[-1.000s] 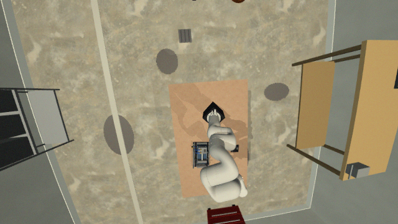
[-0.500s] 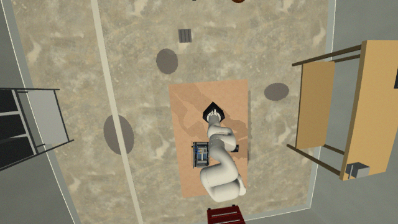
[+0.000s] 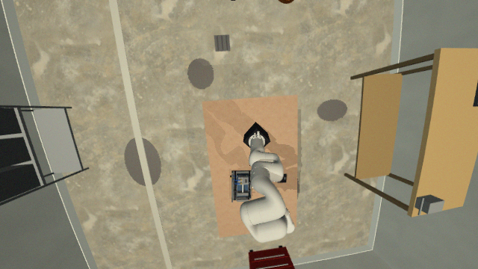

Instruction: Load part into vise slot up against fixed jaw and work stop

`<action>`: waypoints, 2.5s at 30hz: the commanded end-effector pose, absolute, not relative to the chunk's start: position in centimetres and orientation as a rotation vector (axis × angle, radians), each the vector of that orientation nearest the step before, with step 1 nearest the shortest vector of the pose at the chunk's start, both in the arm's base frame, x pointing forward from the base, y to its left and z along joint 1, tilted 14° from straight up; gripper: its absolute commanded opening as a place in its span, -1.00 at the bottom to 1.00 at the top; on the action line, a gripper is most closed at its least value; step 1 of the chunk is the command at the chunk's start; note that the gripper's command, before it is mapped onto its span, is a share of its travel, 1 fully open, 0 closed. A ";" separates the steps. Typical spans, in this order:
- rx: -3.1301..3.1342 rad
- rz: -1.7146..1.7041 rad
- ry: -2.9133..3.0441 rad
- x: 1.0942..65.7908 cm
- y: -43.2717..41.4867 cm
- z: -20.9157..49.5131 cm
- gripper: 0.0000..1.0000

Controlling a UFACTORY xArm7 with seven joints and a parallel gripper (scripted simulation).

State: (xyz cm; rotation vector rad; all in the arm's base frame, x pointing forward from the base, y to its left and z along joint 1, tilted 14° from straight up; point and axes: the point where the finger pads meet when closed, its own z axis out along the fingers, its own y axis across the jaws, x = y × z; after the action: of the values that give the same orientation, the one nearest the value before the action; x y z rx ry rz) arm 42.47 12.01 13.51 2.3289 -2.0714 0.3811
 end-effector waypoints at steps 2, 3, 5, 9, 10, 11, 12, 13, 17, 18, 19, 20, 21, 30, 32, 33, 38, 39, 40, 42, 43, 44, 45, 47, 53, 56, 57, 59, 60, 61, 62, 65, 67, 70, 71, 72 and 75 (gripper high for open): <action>2.301 0.384 -2.104 42.5 11.9 13.4 -1.00; 2.295 0.384 -2.109 42.5 11.9 13.4 -1.00; 2.286 0.383 -2.119 42.5 11.8 13.3 -1.00; 2.277 0.383 -2.128 42.4 11.8 13.2 -1.00; 2.273 0.383 -2.132 42.4 11.8 13.2 -1.00; 2.269 0.383 -2.136 42.4 11.7 13.2 -1.00; 2.265 0.382 -2.139 42.4 11.7 13.2 -1.00; 2.262 0.382 -2.142 42.4 11.7 13.1 -1.00; 2.251 0.382 -2.153 42.4 11.6 13.0 -1.00; 2.248 0.382 -2.155 42.4 11.6 13.0 -1.00; 2.246 0.382 -2.157 42.4 11.6 13.0 -1.00; 2.244 0.382 -2.159 42.4 11.6 13.0 -1.00; 2.243 0.382 -2.161 42.4 11.6 13.0 -1.00; 2.235 0.381 -2.168 42.3 11.5 12.9 -1.00; 2.234 0.381 -2.169 42.3 11.5 12.9 -1.00; 2.234 0.381 -2.169 42.3 11.5 12.9 -1.00; 2.233 0.381 -2.170 42.3 11.5 12.9 -1.00; 2.233 0.381 -2.170 42.3 11.5 12.9 -1.00; 2.233 0.381 -2.170 42.3 11.5 12.9 -1.00; 2.233 0.381 -2.170 42.3 11.5 12.9 -1.00; 2.233 0.381 -2.170 42.3 11.5 12.9 -1.00; 2.233 0.381 -2.170 42.3 11.5 12.9 -1.00; 2.233 0.381 -2.170 42.3 11.5 12.9 -1.00; 2.233 0.381 -2.170 42.3 11.5 12.9 -1.00; 2.233 0.381 -2.170 42.3 11.5 12.9 -1.00; 2.233 0.381 -2.170 42.3 11.5 12.9 -1.00; 2.234 0.380 -2.170 42.3 11.5 12.9 -1.00; 2.234 0.379 -2.170 42.3 11.5 12.9 -1.00; 2.234 0.379 -2.170 42.3 11.5 12.9 -1.00; 2.235 0.378 -2.171 42.3 11.5 12.9 -1.00; 2.235 0.377 -2.171 42.3 11.5 12.9 -1.00; 2.238 0.372 -2.173 42.3 11.5 12.9 -1.00; 2.241 0.367 -2.175 42.3 11.5 12.9 -1.00; 2.247 0.358 -2.179 42.3 11.6 12.9 -1.00; 2.249 0.354 -2.181 42.3 11.6 12.9 -1.00; 2.251 0.350 -2.183 42.3 11.6 12.9 -1.00; 2.260 0.335 -2.189 42.3 11.6 12.8 -1.00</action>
State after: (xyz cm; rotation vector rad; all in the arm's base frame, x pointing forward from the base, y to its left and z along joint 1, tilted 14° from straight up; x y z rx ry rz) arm 42.22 11.48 12.70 2.2486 -2.1816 0.3458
